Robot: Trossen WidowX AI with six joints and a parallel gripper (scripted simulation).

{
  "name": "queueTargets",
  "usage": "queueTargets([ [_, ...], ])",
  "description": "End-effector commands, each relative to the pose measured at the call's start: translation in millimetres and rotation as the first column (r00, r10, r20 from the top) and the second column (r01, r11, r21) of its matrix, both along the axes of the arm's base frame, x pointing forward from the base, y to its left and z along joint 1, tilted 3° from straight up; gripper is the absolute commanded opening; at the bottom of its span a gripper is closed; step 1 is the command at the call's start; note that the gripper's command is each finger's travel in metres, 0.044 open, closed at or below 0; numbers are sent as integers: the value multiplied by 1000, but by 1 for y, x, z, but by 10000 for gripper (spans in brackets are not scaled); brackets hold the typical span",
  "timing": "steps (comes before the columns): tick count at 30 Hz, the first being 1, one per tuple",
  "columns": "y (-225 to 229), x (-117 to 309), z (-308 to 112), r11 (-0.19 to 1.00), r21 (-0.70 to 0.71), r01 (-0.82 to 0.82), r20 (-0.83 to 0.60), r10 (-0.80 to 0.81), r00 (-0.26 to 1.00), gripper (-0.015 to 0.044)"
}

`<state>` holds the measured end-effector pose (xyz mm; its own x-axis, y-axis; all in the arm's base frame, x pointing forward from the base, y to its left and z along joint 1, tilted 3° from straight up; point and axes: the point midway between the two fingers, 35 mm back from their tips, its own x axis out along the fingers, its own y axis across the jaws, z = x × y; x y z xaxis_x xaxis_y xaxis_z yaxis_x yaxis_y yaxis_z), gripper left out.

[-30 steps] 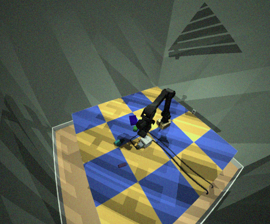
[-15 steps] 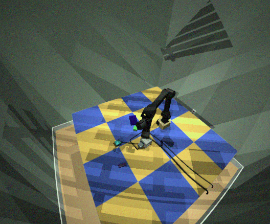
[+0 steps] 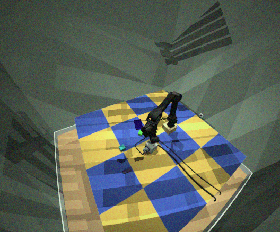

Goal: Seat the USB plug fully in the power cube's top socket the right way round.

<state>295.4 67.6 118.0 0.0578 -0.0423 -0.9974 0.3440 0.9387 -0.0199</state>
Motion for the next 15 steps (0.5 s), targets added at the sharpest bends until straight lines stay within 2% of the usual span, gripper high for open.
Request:
queueTargets([
  [1,0,0,0,992,-7,-122,-6,122,992,0],
  [15,0,0,0,883,-22,-469,-27,469,883,0],
])
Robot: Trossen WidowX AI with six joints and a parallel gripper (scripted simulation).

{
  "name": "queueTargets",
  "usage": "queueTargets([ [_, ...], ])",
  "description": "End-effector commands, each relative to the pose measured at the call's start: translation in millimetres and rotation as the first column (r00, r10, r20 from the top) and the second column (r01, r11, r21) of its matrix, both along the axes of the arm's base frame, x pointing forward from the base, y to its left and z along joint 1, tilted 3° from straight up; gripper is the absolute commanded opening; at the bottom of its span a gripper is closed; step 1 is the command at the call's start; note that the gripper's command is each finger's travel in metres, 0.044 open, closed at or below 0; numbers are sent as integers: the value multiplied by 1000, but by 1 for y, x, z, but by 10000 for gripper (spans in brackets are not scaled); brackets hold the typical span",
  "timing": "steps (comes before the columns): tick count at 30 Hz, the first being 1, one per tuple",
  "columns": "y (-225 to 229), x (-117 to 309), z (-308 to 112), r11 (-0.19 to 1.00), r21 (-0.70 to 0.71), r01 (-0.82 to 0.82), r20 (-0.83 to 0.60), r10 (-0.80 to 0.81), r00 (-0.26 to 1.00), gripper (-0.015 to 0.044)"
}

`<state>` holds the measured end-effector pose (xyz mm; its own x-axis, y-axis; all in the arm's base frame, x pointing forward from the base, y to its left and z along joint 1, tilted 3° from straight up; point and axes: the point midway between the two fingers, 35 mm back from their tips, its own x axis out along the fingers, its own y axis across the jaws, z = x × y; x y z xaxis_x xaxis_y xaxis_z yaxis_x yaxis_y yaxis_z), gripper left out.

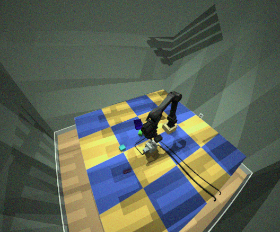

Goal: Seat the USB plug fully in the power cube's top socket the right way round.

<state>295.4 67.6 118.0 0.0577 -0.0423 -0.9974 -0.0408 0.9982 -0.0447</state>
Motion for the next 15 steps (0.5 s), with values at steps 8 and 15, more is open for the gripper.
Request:
queueTargets([
  [8,0,0,0,954,-15,-301,-16,301,954,0],
  [15,0,0,0,883,-22,-469,-27,469,883,0],
])
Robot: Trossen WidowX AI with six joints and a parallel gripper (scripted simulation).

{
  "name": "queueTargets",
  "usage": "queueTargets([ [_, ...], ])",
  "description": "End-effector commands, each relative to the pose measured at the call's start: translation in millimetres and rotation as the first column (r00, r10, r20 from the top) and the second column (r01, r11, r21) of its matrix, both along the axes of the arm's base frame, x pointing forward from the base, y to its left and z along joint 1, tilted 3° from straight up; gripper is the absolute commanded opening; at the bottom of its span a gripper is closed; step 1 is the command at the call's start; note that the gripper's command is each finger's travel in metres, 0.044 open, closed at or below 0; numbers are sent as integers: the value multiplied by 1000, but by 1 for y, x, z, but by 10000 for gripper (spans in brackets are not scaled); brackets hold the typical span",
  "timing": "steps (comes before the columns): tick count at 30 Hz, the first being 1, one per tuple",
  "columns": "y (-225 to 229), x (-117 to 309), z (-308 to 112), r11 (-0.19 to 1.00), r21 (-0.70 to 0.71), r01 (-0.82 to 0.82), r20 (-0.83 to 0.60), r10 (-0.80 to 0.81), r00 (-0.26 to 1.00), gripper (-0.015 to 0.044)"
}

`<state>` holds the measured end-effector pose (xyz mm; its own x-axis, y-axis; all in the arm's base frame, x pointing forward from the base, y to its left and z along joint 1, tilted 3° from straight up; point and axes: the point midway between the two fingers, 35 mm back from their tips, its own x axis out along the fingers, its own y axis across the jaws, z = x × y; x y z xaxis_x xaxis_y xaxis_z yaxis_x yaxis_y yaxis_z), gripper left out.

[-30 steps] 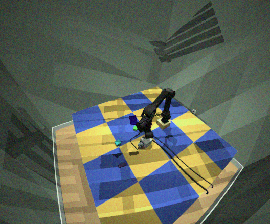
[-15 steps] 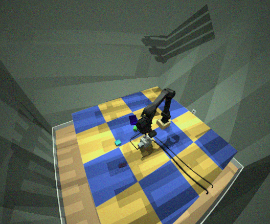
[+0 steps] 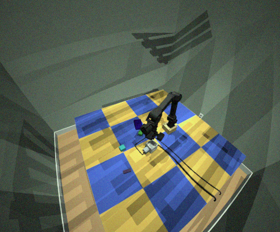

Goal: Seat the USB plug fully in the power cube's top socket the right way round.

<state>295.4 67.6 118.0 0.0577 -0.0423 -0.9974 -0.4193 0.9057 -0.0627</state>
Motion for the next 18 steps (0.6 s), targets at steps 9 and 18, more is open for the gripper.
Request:
queueTargets([
  [9,0,0,0,945,-16,-326,-17,325,945,0],
  [18,0,0,0,843,-24,-537,-32,536,843,0],
])
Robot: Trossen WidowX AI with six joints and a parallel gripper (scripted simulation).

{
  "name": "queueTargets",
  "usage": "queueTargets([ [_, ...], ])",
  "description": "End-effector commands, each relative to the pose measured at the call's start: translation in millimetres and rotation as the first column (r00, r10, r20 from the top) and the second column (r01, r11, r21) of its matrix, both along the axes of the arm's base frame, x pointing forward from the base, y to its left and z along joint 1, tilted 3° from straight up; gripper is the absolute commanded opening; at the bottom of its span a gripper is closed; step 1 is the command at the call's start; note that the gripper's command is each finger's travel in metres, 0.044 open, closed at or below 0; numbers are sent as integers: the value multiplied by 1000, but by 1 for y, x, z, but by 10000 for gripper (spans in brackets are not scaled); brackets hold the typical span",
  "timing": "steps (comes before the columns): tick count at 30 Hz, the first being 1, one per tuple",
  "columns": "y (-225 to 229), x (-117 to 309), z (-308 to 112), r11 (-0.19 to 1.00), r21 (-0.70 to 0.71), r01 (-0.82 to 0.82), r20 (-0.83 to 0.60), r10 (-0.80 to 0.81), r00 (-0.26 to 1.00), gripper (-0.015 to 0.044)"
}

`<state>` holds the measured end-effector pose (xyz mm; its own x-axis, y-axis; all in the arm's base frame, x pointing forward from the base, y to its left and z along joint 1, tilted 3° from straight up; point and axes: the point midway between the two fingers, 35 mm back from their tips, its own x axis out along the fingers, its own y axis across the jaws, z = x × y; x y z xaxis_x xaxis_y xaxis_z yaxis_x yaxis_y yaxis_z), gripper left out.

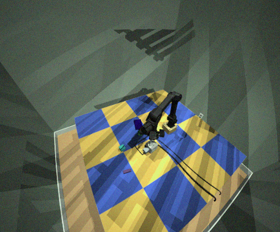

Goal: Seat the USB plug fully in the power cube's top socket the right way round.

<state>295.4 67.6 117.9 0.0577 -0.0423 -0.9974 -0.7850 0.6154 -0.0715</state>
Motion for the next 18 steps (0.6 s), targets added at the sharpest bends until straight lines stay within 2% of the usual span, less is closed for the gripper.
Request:
queueTargets([
  [1,0,0,0,992,-7,-122,-6,122,992,0],
  [18,0,0,0,843,-24,-537,-32,536,843,0],
])
